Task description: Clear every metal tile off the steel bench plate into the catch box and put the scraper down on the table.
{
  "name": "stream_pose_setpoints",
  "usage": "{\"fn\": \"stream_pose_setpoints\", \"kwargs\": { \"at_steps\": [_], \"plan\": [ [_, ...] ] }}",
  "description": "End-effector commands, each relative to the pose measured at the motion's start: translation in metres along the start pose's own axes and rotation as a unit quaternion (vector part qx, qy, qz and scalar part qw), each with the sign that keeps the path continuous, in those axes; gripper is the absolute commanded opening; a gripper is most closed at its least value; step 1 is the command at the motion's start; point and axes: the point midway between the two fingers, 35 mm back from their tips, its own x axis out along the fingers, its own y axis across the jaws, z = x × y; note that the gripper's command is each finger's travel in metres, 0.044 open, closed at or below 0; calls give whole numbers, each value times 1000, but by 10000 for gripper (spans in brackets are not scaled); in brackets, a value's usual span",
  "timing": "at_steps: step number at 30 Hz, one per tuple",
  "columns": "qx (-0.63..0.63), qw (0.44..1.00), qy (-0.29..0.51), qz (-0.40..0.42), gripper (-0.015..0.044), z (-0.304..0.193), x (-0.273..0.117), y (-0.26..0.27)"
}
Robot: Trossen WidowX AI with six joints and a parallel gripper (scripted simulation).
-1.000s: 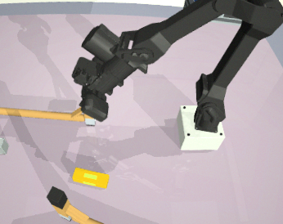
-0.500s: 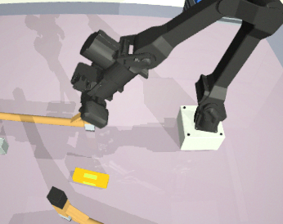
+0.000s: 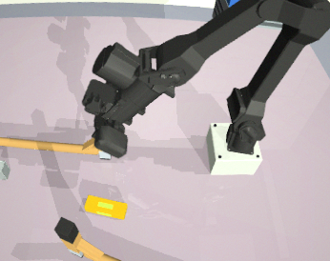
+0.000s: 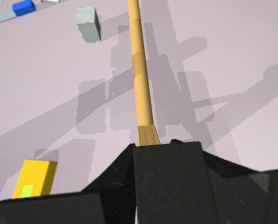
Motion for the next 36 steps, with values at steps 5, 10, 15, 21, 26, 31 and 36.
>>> {"fn": "stream_pose_setpoints", "kwargs": {
  "at_steps": [5,10,15,21,26,31,36],
  "plan": [
    [-4,1000,-2,6,0,-1,-2,12],
    [-5,1000,-2,7,0,-2,-3,18],
    [-6,1000,-3,8,0,-3,-4,25],
    [-7,1000,-3,9,0,-4,-6,31],
    [-8,1000,-3,10,0,-4,-6,35],
    [-9,1000,-3,11,0,-1,-4,37],
    [-10,1000,-4,12,0,6,-1,39]
  ]
}}
